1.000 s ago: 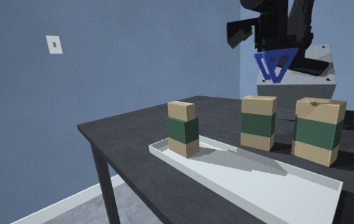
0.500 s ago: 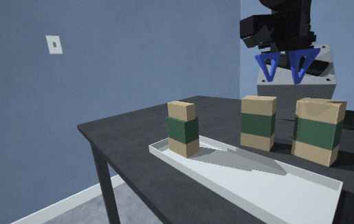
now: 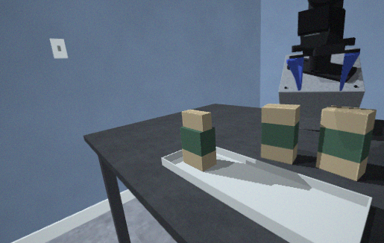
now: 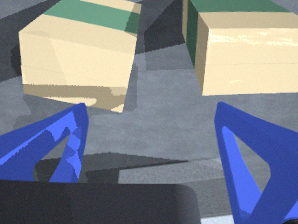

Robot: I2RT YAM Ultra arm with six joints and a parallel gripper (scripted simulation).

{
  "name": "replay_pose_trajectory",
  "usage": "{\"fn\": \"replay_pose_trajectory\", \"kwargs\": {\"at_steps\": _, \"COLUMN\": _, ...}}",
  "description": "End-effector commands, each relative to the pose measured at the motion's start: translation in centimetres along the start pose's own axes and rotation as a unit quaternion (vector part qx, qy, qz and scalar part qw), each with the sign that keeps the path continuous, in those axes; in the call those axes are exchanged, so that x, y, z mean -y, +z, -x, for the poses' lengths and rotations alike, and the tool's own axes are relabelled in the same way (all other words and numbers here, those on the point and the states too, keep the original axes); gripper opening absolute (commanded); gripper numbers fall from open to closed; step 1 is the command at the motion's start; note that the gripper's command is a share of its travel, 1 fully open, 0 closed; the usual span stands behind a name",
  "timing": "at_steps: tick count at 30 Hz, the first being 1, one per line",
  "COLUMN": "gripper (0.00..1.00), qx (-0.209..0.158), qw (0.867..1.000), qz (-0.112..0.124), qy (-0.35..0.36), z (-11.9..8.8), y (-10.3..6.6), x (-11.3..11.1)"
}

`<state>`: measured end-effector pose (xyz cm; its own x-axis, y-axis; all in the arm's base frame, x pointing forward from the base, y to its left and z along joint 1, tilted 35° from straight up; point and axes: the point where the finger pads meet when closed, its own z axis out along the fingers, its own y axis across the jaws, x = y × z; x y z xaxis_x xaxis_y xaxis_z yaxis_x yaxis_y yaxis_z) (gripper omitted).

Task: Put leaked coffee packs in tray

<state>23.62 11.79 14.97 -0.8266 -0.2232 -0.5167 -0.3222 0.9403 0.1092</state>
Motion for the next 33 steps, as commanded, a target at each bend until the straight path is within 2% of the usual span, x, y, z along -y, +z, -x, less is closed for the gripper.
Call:
{"fn": "replay_pose_trajectory", "kwargs": {"at_steps": 1, "gripper": 0.79, "qx": 0.029, "qw": 0.994, "qz": -0.005, "qy": -0.101, "z": 1.5, "y": -1.8, "x": -0.5}}
{"fn": "replay_pose_trajectory", "kwargs": {"at_steps": 6, "gripper": 0.79, "qx": 0.03, "qw": 0.982, "qz": -0.007, "qy": -0.184, "z": 1.4, "y": -1.8, "x": -1.3}}
{"fn": "replay_pose_trajectory", "kwargs": {"at_steps": 8, "gripper": 0.79, "qx": 0.03, "qw": 0.973, "qz": -0.008, "qy": -0.229, "z": 1.3, "y": -1.9, "x": -1.8}}
{"fn": "replay_pose_trajectory", "kwargs": {"at_steps": 11, "gripper": 0.79, "qx": 0.03, "qw": 0.971, "qz": -0.008, "qy": -0.236, "z": 1.3, "y": -1.9, "x": -1.9}}
{"fn": "replay_pose_trajectory", "kwargs": {"at_steps": 12, "gripper": 0.79, "qx": 0.031, "qw": 0.958, "qz": -0.01, "qy": -0.286, "z": 1.3, "y": -1.9, "x": -2.3}}
{"fn": "replay_pose_trajectory", "kwargs": {"at_steps": 15, "gripper": 0.79, "qx": 0.033, "qw": 0.943, "qz": -0.011, "qy": -0.332, "z": 1.2, "y": -2.0, "x": -2.8}}
{"fn": "replay_pose_trajectory", "kwargs": {"at_steps": 19, "gripper": 0.79, "qx": 0.035, "qw": 0.911, "qz": -0.014, "qy": -0.411, "z": 1.1, "y": -2.1, "x": -3.6}}
{"fn": "replay_pose_trajectory", "kwargs": {"at_steps": 20, "gripper": 0.79, "qx": 0.036, "qw": 0.909, "qz": -0.014, "qy": -0.414, "z": 1.1, "y": -2.1, "x": -3.7}}
{"fn": "replay_pose_trajectory", "kwargs": {"at_steps": 21, "gripper": 0.79, "qx": 0.037, "qw": 0.895, "qz": -0.015, "qy": -0.445, "z": 1.1, "y": -2.1, "x": -4.0}}
{"fn": "replay_pose_trajectory", "kwargs": {"at_steps": 22, "gripper": 0.79, "qx": 0.037, "qw": 0.892, "qz": -0.015, "qy": -0.45, "z": 1.1, "y": -2.1, "x": -4.1}}
{"fn": "replay_pose_trajectory", "kwargs": {"at_steps": 23, "gripper": 0.79, "qx": 0.038, "qw": 0.878, "qz": -0.016, "qy": -0.476, "z": 1.1, "y": -2.2, "x": -4.4}}
{"fn": "replay_pose_trajectory", "kwargs": {"at_steps": 24, "gripper": 0.79, "qx": 0.038, "qw": 0.876, "qz": -0.016, "qy": -0.481, "z": 1.1, "y": -2.2, "x": -4.4}}
{"fn": "replay_pose_trajectory", "kwargs": {"at_steps": 25, "gripper": 0.79, "qx": 0.039, "qw": 0.86, "qz": -0.018, "qy": -0.508, "z": 1.0, "y": -2.3, "x": -4.7}}
{"fn": "replay_pose_trajectory", "kwargs": {"at_steps": 28, "gripper": 0.79, "qx": 0.039, "qw": 0.86, "qz": -0.018, "qy": -0.509, "z": 1.0, "y": -2.3, "x": -4.7}}
{"fn": "replay_pose_trajectory", "kwargs": {"at_steps": 31, "gripper": 0.79, "qx": 0.042, "qw": 0.819, "qz": -0.021, "qy": -0.571, "z": 0.9, "y": -2.4, "x": -5.4}}
{"fn": "replay_pose_trajectory", "kwargs": {"at_steps": 33, "gripper": 0.79, "qx": 0.043, "qw": 0.802, "qz": -0.022, "qy": -0.596, "z": 0.9, "y": -2.5, "x": -5.7}}
